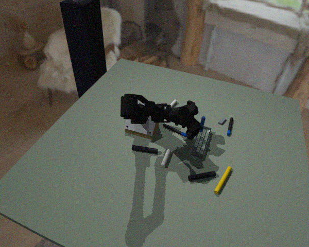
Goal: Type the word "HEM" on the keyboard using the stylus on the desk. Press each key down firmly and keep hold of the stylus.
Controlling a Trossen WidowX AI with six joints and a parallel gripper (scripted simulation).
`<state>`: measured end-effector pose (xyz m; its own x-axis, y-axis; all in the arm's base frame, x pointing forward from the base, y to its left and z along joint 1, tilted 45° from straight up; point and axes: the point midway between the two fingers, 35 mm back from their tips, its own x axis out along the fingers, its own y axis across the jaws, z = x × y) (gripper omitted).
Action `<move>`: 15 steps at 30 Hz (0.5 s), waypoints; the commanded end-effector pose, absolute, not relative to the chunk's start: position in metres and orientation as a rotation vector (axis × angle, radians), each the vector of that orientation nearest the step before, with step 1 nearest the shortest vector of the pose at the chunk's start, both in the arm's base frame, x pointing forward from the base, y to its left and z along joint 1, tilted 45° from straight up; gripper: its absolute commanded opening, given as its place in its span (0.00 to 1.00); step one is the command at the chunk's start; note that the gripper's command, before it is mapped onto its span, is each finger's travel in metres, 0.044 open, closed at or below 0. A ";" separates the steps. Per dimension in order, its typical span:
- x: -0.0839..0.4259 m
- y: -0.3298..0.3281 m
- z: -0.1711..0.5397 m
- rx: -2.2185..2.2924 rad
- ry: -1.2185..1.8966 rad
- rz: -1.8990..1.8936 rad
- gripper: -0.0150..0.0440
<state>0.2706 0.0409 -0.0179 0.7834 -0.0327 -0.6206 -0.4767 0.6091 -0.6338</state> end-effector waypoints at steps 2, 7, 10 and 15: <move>0.268 0.039 -0.022 -0.897 0.646 0.286 0.39; 0.268 0.038 -0.024 -0.898 0.646 0.286 0.39; 0.268 0.037 -0.024 -0.898 0.646 0.286 0.39; 0.268 0.037 -0.024 -0.898 0.646 0.286 0.39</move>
<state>0.2709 0.0375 -0.0216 0.7837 -0.0311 -0.6203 -0.4774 0.6087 -0.6337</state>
